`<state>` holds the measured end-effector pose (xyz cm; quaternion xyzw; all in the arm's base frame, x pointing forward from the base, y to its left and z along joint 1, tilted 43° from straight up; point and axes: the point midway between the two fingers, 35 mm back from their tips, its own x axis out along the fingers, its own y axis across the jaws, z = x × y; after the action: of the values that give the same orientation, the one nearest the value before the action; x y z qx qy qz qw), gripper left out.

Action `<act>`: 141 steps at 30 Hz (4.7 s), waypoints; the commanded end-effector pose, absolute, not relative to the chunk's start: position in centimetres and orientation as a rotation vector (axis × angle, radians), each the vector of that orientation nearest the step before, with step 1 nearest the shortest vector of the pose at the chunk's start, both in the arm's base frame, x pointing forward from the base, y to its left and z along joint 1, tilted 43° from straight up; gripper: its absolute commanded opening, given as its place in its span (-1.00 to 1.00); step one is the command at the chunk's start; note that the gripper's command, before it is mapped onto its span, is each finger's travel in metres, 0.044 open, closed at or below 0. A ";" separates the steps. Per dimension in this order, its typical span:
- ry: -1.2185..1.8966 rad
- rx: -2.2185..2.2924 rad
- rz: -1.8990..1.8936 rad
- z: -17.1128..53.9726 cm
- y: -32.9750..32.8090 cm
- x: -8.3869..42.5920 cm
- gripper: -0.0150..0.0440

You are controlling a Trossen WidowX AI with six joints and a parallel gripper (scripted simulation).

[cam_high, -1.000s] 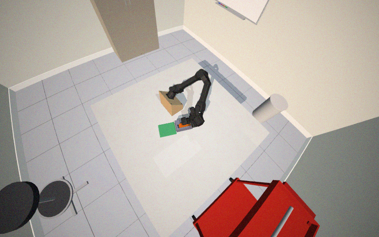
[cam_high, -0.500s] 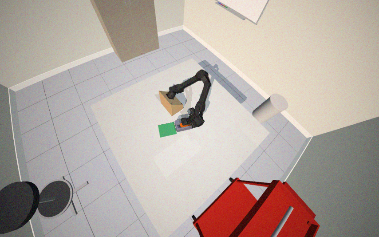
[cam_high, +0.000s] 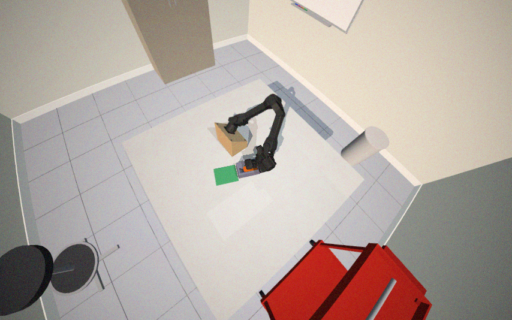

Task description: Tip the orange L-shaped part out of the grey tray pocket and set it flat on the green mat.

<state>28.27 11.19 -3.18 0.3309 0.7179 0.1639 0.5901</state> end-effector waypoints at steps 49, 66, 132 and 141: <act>1.688 0.779 0.370 4.3 4.2 29.1 0.12; 1.291 0.064 1.054 1.4 0.5 28.6 0.46; 0.905 -0.414 1.419 -5.7 2.9 27.3 0.46; 0.904 -0.413 1.420 -6.3 3.5 27.1 0.46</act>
<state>27.31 3.28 -5.98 -0.1880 0.3956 0.6243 0.6468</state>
